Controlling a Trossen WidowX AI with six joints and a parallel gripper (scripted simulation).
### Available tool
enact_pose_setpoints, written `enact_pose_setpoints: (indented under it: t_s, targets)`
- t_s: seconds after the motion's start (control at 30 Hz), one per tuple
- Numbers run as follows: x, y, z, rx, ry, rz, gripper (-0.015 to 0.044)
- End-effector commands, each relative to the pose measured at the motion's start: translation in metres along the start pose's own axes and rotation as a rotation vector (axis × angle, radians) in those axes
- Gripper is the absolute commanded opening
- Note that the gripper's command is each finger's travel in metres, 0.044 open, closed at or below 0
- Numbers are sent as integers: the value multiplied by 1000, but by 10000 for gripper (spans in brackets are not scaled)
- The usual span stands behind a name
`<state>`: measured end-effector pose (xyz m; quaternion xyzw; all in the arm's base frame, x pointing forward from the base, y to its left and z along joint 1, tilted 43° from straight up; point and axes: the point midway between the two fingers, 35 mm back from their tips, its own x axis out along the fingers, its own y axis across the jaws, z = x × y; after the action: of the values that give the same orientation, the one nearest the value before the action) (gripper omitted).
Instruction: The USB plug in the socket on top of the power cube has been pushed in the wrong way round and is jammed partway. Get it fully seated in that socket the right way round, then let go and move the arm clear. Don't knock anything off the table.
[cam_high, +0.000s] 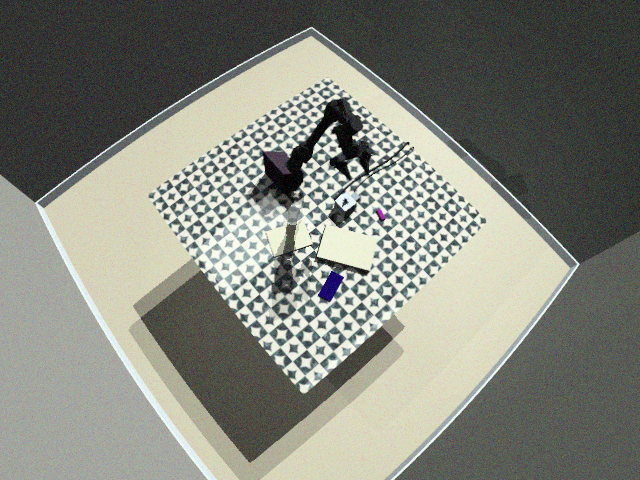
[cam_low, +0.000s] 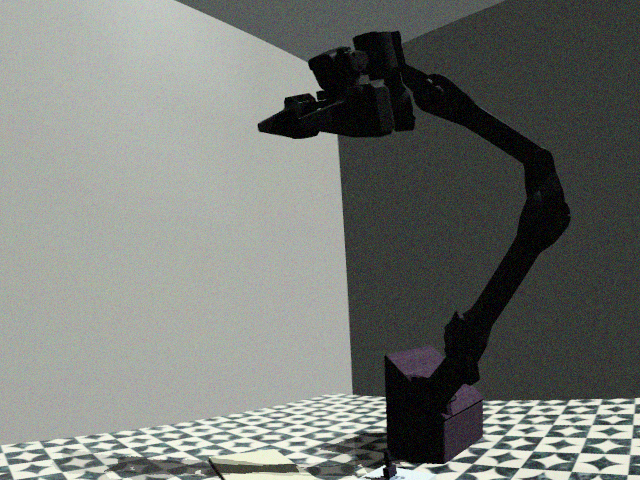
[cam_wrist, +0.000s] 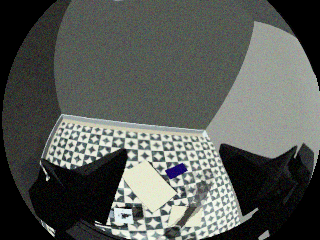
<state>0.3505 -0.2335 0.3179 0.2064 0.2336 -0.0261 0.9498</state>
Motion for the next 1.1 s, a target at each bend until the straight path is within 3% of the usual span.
enact_pose_setpoints:
  t_s: [0.0,0.37,0.77,1.07]
  targets:
    - [41,25,-58,-283,186,121,440]
    - [81,84,-175,-811,443,505,440]
    - [64,148,-298,-1322,523,1131,440]
    - [62,155,-302,-1343,520,1168,440]
